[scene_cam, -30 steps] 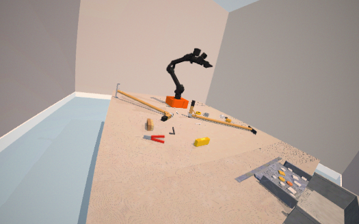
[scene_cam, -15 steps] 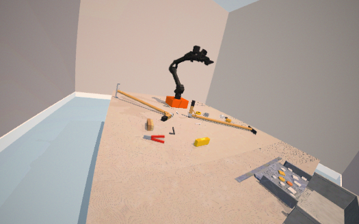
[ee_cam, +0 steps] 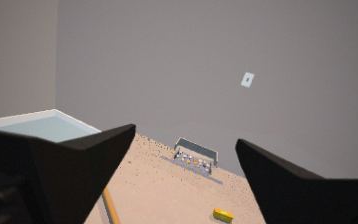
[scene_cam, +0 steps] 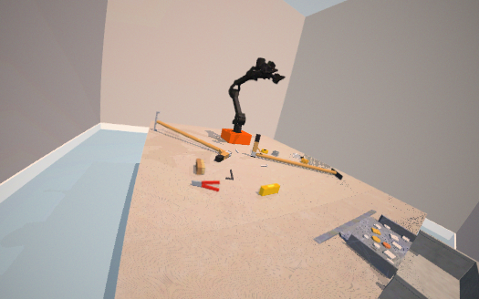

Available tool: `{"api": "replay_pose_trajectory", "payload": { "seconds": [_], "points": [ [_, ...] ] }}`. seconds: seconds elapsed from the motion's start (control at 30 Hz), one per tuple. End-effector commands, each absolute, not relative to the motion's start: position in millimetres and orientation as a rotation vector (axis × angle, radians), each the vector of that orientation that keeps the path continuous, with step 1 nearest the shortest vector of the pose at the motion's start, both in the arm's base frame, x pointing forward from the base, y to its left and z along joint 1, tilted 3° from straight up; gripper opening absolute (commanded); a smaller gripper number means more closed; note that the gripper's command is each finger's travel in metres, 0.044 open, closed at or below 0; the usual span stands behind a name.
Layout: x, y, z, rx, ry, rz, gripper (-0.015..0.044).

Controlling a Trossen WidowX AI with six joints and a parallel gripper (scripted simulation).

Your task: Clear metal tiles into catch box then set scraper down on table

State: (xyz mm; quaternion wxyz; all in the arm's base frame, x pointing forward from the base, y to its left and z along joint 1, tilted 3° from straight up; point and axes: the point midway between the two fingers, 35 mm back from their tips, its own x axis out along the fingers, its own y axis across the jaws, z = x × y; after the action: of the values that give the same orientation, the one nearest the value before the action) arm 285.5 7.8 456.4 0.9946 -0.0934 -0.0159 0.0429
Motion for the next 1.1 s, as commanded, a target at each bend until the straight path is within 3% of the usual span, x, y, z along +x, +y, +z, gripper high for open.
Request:
{"api": "replay_pose_trajectory", "payload": {
  "seconds": [0.0, 1.07],
  "points": [
    [292, -3, 462, -0.211, -0.049, 0.063, 0.0440],
    [290, -93, 521, -0.453, -0.223, -0.163, 0.0440]
  ]
}}
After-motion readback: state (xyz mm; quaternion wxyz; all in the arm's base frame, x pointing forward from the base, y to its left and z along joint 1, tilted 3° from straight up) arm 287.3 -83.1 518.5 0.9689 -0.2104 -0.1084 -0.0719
